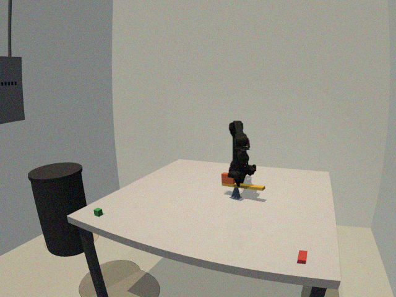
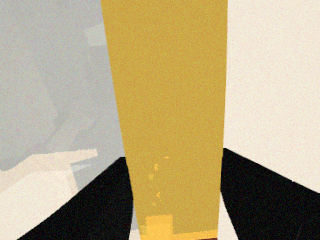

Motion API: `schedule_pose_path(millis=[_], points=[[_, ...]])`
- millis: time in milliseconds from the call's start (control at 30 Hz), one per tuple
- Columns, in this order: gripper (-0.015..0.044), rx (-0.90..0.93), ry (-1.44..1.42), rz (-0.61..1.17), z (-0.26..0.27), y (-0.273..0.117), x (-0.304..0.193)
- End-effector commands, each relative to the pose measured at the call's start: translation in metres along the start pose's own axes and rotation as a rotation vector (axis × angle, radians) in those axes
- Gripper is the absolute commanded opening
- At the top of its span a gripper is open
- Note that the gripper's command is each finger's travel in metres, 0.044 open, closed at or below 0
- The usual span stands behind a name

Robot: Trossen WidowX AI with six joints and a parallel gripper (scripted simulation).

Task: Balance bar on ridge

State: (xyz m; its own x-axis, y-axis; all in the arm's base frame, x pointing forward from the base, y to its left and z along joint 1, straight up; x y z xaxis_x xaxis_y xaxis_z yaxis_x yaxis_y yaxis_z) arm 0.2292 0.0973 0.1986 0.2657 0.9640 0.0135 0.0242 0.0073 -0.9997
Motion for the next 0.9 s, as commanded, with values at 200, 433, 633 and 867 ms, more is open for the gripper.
schedule_pose_path(millis=[200,433,633,867], points=[[0.0000,0.001,0.000,-0.003,0.0000,0.0009,0.0001],[0.0000,0.001,0.000,-0.003,0.0002,0.0015,-0.0001],[0.0000,0.001,0.000,-0.003,0.0003,0.0021,-0.0001],[0.0000,0.001,0.000,-0.003,0.0004,0.0026,-0.0001]])
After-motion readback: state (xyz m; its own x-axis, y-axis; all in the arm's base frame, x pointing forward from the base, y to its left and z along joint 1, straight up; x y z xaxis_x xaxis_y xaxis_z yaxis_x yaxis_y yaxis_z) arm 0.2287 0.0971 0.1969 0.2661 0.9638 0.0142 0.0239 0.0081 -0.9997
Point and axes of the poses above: the point midway between the two fingers, 35 mm back from their tips, its own y axis out along the fingers, its own z axis across the jaws, x = y × z, the point moved 8 cm from there along -y, back along the fingers, and after that the axes turned 3 degrees about y, right-handed, at the moved point
